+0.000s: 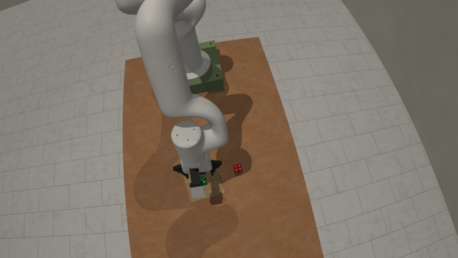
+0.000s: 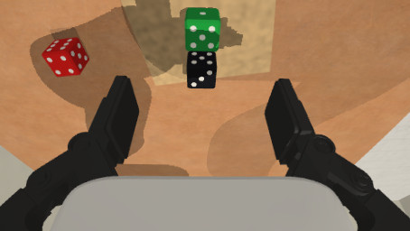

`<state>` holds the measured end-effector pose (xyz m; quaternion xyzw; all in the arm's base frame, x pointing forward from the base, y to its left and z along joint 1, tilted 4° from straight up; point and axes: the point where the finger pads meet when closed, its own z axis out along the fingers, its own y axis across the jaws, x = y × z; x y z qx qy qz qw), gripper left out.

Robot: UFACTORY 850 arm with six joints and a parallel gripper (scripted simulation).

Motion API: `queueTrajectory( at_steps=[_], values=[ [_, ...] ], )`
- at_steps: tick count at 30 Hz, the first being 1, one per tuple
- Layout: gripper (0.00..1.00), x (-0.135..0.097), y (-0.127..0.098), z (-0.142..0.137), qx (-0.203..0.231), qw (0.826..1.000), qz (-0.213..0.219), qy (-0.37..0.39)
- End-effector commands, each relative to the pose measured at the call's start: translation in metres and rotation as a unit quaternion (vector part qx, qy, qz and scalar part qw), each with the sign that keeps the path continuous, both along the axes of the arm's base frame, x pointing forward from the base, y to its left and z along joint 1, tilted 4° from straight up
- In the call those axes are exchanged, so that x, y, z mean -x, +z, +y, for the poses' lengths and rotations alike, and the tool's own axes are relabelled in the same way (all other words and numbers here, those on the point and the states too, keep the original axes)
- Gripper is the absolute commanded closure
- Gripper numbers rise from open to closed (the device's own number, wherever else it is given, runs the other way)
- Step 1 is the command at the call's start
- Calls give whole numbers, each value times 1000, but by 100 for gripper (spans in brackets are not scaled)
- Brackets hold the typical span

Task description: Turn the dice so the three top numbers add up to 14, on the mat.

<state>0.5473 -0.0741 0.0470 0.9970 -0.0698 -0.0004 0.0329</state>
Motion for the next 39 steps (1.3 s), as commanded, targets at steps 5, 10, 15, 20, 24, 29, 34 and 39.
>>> queueTrajectory(
  at_steps=[5,10,15,20,24,29,34,39],
  values=[
    [0,-1,1,0,0,1000,-1,0],
    [0,-1,1,2,0,1000,-1,1],
    [0,2,-10,88,0,1000,1,29],
    [0,9,-16,136,0,999,2,44],
    [53,12,-17,147,0,999,2,48],
    [53,12,-17,147,0,999,2,48],
    [53,12,-17,147,0,999,2,48],
    [53,12,-17,147,0,999,2,48]
  ],
)
